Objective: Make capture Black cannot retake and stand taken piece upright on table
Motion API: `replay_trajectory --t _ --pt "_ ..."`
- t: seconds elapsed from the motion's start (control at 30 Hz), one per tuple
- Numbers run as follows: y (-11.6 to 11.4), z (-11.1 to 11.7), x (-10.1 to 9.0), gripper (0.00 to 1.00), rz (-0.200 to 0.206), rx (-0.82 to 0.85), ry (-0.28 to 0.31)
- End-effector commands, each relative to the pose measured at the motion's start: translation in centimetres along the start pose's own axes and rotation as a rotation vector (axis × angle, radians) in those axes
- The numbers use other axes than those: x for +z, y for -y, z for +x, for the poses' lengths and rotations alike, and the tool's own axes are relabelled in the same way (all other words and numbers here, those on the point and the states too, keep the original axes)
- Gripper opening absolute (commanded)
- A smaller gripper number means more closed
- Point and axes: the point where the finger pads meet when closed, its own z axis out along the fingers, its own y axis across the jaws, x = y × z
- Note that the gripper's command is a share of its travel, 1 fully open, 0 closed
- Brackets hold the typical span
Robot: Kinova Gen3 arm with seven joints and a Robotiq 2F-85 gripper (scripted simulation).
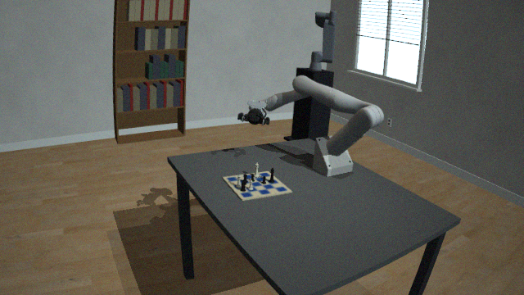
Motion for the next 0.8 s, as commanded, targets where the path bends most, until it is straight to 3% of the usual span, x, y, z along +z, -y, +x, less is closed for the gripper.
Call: replay_trajectory --t 0.0,0.13,0.23,0.37,0.53,0.6,0.7,0.77 --pt "0.0 0.1 0.0 1.0 0.0 -0.002 0.001" --pt "-0.1 -0.2 0.1 1.0 0.004 -0.001 0.015" --pt "-0.7 -1.9 0.6 1.0 0.028 0.004 0.093" --pt "-2.2 -6.6 1.6 1.0 0.107 0.006 0.316" --pt "-5.0 -13.5 2.0 1.0 0.275 -0.041 0.679" --pt "-5.0 -13.5 2.0 1.0 0.275 -0.041 0.679" --pt "-6.8 -16.5 2.1 1.0 0.379 -0.09 0.859" --pt "-7.7 -17.8 2.1 1.0 0.432 -0.121 0.942"
